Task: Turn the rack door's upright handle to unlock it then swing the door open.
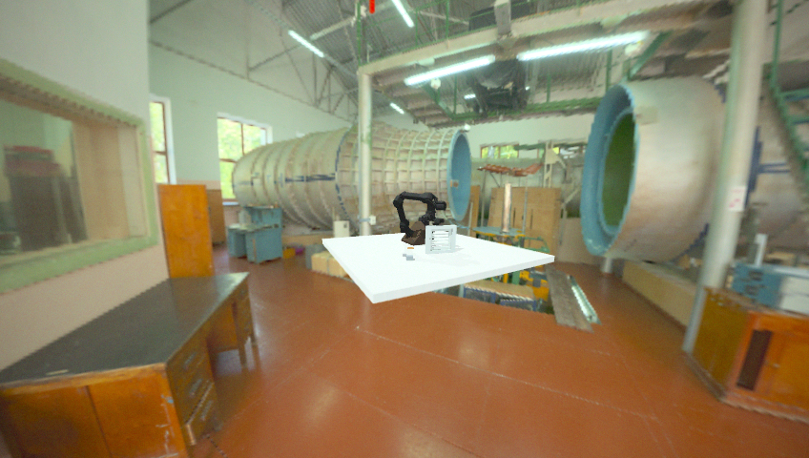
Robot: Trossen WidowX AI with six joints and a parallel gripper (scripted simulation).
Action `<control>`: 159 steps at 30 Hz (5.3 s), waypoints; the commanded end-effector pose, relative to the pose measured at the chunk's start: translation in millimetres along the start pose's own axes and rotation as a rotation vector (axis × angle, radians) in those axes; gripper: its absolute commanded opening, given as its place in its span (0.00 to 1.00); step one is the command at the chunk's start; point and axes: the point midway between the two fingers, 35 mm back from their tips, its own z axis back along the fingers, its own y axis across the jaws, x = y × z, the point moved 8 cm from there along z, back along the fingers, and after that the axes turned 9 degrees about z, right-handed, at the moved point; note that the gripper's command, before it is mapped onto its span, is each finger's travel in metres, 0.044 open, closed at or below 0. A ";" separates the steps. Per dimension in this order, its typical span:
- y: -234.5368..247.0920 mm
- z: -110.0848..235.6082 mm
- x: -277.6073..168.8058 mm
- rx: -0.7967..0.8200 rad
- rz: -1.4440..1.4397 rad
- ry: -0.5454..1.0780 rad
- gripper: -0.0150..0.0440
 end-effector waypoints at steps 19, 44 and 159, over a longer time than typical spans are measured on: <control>0.7 -0.8 0.5 -0.001 1.105 -0.002 0.74; 0.7 -0.8 0.6 -0.003 2.344 -0.002 0.74; -20.0 -0.9 -73.7 0.002 1.894 0.001 0.28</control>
